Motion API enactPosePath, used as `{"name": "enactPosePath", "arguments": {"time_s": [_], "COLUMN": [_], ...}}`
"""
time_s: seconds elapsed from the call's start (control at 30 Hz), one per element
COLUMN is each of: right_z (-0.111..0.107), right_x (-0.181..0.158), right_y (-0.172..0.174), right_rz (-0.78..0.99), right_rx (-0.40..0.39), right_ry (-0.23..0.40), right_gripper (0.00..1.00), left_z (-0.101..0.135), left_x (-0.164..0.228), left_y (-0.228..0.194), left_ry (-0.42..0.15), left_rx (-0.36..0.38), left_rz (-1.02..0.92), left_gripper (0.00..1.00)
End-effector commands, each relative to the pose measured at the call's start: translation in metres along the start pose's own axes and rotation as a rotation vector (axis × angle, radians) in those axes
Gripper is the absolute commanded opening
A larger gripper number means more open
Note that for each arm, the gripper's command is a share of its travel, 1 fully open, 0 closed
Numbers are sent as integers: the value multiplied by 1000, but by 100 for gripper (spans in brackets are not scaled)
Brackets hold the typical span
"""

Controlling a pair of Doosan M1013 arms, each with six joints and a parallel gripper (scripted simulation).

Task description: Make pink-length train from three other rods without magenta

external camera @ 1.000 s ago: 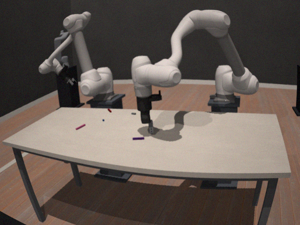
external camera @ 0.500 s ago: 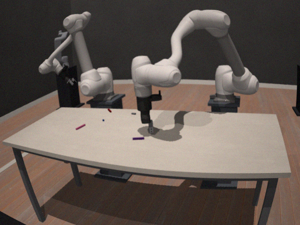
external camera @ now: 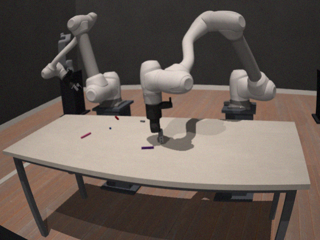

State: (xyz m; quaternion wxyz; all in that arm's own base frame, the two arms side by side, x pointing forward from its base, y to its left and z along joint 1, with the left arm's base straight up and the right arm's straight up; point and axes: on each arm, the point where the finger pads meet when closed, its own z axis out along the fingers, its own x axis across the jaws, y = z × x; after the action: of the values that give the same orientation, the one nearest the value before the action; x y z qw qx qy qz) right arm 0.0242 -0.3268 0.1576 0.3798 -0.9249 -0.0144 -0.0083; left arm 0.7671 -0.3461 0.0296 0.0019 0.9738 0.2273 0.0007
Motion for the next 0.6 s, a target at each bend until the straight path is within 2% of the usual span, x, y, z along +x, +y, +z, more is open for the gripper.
{"name": "enactPosePath", "arguments": {"time_s": [0.0,0.57], "right_z": [1,1], "right_x": [1,1], "right_y": [-3,-3], "right_rz": [-3,-3], "right_rx": [5,5], "right_ry": [13,13], "right_gripper": [100,100], "left_z": [7,10], "left_x": [1,0], "left_y": [-4,-5], "left_ry": [1,1], "left_rx": [6,7], "left_rz": [-6,-6], "left_gripper": [24,24]}}
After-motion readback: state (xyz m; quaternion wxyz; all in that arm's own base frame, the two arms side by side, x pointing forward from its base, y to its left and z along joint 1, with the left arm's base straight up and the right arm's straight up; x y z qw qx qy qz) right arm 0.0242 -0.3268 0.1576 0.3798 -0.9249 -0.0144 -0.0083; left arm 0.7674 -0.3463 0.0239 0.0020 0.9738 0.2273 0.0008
